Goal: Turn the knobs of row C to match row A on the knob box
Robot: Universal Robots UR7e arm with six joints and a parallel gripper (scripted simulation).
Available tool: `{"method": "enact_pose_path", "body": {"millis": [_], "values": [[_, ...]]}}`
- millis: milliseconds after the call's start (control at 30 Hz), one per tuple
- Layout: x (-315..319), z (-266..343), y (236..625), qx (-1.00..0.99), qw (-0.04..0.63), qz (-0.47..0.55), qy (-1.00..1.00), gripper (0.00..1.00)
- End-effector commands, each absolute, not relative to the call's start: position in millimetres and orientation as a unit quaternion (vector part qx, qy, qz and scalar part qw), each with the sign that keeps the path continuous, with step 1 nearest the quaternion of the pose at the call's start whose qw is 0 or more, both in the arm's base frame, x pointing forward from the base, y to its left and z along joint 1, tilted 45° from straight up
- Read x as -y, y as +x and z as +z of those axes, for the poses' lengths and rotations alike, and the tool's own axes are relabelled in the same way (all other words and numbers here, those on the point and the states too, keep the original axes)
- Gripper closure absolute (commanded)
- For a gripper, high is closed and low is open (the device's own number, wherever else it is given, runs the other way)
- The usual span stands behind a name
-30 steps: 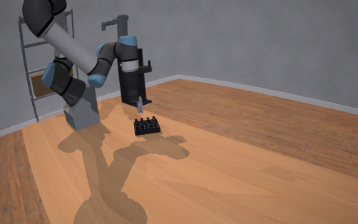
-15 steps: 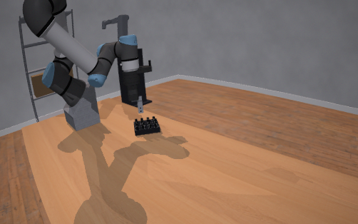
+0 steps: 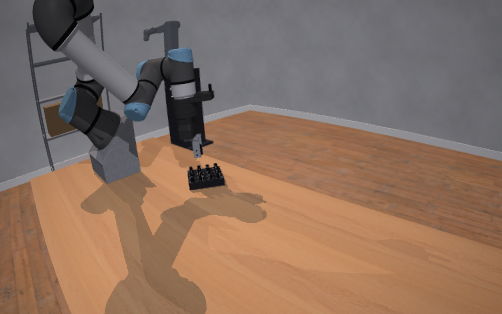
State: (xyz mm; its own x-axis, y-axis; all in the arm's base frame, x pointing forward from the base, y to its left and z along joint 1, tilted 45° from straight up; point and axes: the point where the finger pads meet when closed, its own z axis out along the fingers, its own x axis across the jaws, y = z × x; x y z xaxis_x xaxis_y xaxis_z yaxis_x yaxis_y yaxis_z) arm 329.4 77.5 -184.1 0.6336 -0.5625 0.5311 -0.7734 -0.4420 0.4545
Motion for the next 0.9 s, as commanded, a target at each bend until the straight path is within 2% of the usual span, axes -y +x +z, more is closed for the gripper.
{"method": "enact_pose_path", "body": {"millis": [0, 867], "values": [[-80.4, -183.8, 332.7, 0.464, 0.336, 0.180, 0.800, 0.54], [-83.5, -179.1, 334.2, 0.648, 0.281, 0.257, 0.660, 0.54]]}}
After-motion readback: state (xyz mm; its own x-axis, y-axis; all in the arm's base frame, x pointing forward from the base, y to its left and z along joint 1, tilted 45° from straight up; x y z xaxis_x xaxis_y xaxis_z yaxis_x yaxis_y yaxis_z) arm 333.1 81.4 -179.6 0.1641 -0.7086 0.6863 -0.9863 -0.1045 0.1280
